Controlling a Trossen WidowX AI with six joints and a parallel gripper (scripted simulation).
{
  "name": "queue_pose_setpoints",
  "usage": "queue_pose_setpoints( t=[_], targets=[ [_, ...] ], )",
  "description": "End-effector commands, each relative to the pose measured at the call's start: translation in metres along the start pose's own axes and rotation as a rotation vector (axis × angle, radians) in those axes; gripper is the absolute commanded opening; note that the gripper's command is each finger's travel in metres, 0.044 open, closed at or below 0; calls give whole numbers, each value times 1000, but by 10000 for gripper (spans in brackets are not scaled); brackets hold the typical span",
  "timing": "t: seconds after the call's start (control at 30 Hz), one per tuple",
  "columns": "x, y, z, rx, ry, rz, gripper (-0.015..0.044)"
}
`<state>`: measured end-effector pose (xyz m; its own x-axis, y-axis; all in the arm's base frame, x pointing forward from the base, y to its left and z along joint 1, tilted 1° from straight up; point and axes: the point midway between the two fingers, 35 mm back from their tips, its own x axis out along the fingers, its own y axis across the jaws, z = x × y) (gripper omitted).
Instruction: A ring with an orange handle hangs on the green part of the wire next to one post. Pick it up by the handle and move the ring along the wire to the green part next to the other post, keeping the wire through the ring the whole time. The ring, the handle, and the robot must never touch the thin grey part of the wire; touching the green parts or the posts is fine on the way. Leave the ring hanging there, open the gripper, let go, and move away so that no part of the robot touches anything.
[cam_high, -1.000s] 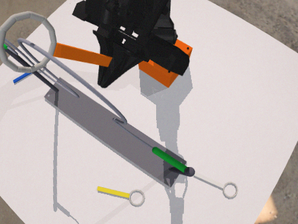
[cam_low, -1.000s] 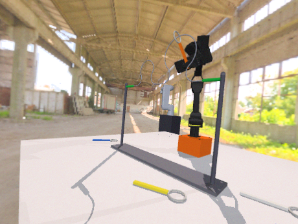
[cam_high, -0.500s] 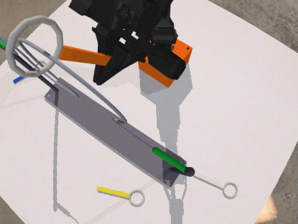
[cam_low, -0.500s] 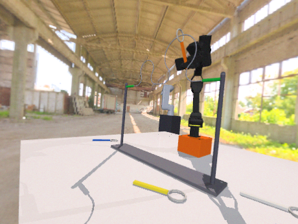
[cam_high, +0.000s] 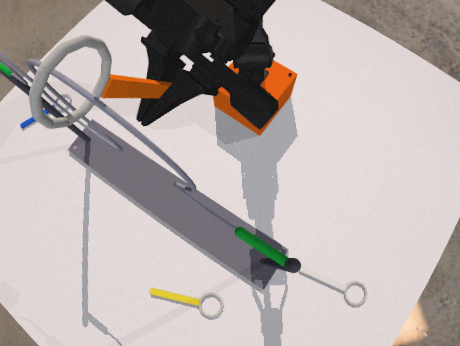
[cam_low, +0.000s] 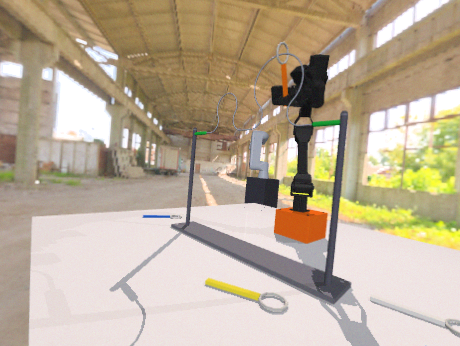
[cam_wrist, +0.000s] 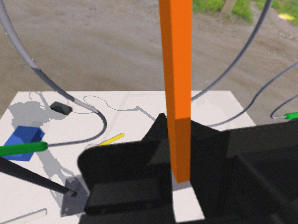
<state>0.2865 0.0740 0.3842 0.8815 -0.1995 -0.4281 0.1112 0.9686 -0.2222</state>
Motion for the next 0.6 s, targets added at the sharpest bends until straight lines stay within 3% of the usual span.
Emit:
queue_pose_setpoints(
  t=[0.0,0.57],
  targets=[
    [1,-1,-1,-60,-5,-33,-150],
    [2,-8,0,-244,-29,-135,-150]
  ],
)
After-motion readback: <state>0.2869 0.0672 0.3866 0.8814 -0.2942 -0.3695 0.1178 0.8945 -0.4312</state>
